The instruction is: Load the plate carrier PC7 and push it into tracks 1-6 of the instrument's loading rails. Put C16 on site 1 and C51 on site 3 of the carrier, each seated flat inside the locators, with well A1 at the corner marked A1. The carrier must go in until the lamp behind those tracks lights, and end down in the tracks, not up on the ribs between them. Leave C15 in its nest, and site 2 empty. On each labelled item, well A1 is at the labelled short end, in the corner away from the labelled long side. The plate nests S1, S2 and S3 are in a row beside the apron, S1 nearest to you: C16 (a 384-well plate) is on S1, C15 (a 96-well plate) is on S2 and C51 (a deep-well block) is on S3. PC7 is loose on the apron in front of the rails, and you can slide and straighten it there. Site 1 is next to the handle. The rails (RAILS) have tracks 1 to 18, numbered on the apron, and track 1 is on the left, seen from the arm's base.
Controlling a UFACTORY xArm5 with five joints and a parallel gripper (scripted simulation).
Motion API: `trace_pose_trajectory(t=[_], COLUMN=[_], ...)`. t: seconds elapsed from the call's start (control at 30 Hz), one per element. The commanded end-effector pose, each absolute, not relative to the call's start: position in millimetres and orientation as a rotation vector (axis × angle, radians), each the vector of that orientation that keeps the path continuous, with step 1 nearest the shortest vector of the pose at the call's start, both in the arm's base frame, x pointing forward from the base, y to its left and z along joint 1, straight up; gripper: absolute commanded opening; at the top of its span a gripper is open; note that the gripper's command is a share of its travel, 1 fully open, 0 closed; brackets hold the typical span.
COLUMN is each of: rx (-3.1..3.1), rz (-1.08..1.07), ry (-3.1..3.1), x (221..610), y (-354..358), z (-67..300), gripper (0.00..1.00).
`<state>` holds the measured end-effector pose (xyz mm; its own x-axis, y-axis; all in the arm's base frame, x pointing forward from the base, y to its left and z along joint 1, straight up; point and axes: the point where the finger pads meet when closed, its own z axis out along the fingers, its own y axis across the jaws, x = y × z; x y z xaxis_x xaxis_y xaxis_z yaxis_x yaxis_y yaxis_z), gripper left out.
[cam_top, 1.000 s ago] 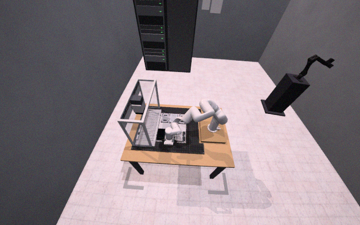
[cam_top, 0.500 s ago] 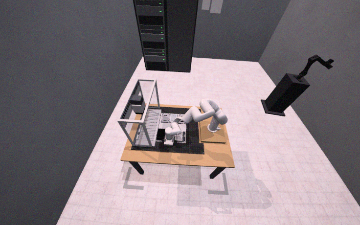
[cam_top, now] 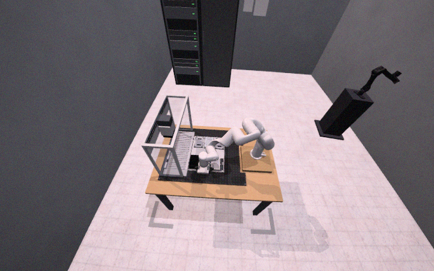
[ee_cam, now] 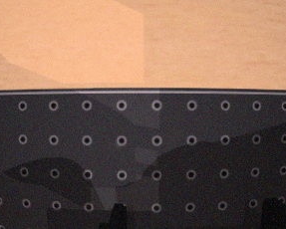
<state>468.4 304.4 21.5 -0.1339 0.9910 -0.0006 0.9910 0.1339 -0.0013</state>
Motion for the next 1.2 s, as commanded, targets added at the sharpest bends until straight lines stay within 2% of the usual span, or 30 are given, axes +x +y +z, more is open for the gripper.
trace_pose_trajectory(t=[0.0, 1.17], rx=[-2.069, -2.069], rz=[-0.002, -0.002], ry=[-2.367, -2.367], x=[469.3, 469.2], y=[305.0, 305.1], z=[27.6, 79.3], gripper=[1.0, 1.0])
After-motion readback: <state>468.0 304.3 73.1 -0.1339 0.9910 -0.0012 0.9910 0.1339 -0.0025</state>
